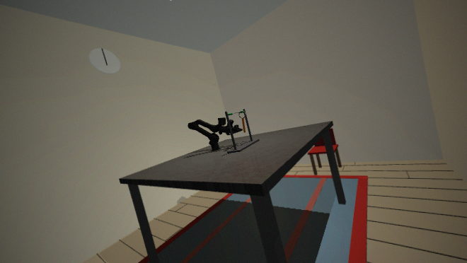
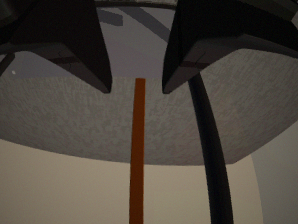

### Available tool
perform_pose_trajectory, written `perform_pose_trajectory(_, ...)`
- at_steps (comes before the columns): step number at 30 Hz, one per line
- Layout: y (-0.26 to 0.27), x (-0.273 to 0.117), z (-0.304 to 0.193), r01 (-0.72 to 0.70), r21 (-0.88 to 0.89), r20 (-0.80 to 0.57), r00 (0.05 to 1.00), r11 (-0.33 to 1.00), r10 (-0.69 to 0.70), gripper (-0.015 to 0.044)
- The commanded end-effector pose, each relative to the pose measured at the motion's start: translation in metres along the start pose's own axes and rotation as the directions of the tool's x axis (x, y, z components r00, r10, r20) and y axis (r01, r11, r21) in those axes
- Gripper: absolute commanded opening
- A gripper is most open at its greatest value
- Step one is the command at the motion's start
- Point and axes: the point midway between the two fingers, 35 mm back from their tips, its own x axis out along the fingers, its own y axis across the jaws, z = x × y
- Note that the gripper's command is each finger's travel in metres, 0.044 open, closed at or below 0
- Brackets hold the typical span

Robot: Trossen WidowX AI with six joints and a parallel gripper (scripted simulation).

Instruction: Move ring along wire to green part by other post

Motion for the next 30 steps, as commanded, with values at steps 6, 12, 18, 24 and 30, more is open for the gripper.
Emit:
perform_pose_trajectory(6, 0.0, 0.0, 0.0, 0.003, 0.006, -0.001, 1.0, 1.0, -0.003, 0.016)
perform_pose_trajectory(12, 0.0, -0.001, 0.0, 0.0, 0.0, 0.0, 1.0, 1.0, 0.0, 0.0186)
perform_pose_trajectory(18, 0.001, -0.023, 0.003, 0.0, 0.0, -0.002, 1.0, 1.0, 0.0, 0.0344)
perform_pose_trajectory(24, 0.0, -0.049, -0.001, 0.0, 0.0, -0.003, 1.0, 1.0, 0.0, 0.044)
perform_pose_trajectory(30, -0.001, -0.051, -0.002, 0.0, 0.0, -0.004, 1.0, 1.0, 0.0, 0.044)
